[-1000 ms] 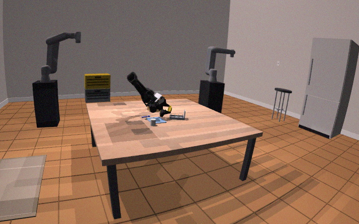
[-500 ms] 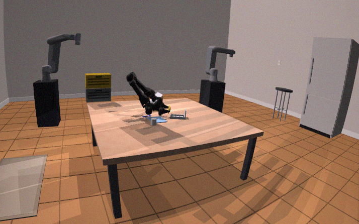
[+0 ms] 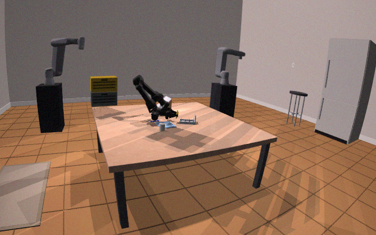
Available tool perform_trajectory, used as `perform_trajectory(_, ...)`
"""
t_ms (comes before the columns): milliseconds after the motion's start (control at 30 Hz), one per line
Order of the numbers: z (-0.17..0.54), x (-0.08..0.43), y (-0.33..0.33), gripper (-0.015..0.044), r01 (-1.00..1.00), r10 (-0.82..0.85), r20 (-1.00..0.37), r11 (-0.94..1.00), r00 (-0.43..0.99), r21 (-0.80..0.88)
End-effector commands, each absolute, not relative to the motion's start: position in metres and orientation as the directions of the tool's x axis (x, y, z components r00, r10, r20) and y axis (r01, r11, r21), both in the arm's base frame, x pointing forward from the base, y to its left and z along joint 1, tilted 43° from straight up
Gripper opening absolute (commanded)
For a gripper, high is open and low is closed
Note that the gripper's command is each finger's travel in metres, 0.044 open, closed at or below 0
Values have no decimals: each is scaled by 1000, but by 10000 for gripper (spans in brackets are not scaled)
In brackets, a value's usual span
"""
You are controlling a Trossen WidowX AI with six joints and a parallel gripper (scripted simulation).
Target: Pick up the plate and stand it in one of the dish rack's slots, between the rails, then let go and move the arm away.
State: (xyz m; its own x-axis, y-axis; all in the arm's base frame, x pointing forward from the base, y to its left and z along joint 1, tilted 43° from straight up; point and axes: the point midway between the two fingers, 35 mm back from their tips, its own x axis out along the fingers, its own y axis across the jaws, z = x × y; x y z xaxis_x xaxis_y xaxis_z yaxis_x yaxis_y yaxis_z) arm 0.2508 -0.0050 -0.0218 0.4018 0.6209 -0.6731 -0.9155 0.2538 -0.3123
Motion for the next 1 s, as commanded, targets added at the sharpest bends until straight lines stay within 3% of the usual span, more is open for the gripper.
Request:
perform_trajectory(0,-26,251,-1,0,-917,625,-671,255,399,-308)
perform_trajectory(967,-49,268,25,0,-911,623,-667,244,409,-331)
